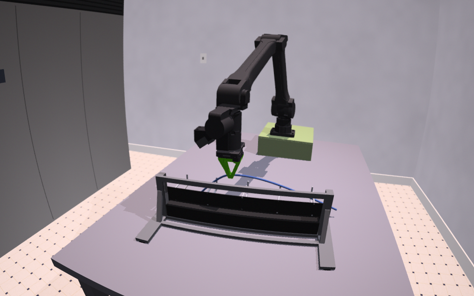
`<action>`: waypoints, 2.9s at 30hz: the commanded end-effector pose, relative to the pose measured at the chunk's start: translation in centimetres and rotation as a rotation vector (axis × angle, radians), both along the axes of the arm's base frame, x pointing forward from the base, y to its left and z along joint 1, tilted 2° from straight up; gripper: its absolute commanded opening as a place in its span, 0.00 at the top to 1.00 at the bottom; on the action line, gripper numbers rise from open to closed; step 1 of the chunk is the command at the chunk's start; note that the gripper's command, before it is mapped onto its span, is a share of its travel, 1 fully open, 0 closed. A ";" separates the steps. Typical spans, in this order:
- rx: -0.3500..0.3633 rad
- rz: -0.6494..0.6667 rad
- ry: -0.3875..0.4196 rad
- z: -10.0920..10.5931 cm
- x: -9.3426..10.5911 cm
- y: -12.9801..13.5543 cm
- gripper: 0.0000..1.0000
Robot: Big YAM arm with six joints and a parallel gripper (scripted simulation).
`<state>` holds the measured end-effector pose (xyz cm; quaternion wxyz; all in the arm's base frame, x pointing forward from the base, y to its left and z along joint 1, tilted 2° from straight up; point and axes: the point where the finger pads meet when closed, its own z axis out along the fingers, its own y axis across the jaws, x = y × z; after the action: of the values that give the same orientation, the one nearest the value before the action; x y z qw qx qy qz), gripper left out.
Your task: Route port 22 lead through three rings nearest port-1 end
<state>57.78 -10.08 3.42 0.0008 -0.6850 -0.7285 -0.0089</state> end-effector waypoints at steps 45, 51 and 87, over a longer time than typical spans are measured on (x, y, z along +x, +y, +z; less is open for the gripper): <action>-0.012 0.000 -0.101 5.5 3.0 0.5 1.00; -0.012 0.000 -0.101 5.5 3.0 0.5 1.00; -0.010 0.000 -0.087 4.4 3.0 0.6 1.00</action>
<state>57.78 -10.08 3.42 0.0008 -0.6850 -0.7285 -0.0089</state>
